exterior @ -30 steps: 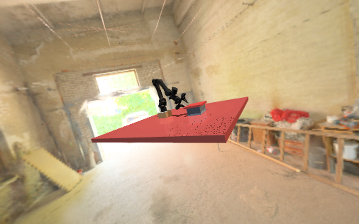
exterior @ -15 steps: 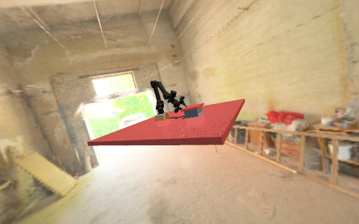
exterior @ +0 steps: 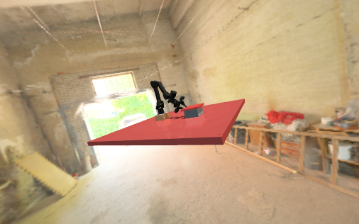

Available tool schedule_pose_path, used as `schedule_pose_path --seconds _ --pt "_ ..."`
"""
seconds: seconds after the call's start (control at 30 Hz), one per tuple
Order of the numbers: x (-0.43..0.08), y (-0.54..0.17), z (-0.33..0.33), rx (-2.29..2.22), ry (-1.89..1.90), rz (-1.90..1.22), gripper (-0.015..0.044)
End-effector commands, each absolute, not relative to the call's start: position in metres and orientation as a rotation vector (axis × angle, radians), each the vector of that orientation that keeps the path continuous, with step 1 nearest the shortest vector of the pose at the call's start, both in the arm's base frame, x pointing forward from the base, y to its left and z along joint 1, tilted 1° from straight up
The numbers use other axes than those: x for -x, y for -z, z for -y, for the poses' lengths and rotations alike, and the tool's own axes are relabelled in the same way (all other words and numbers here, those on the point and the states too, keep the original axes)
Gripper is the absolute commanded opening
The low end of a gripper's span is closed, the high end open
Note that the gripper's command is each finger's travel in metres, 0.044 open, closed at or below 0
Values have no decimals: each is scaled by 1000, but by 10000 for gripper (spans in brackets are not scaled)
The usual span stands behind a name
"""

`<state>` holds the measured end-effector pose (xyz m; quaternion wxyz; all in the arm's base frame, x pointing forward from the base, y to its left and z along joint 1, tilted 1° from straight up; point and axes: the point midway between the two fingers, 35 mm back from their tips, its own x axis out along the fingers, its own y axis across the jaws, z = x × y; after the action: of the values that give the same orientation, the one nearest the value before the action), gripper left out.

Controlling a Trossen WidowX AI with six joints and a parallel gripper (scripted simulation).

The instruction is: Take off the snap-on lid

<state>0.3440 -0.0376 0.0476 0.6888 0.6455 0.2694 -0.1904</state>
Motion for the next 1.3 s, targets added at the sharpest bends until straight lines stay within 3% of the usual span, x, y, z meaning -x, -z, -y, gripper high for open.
schedule_pose_path --seconds 0.0,1.27 --pt "-344 -48 38 -1444 426 -603 0" --pt "-343 -56 37 -1444 426 -603 0"
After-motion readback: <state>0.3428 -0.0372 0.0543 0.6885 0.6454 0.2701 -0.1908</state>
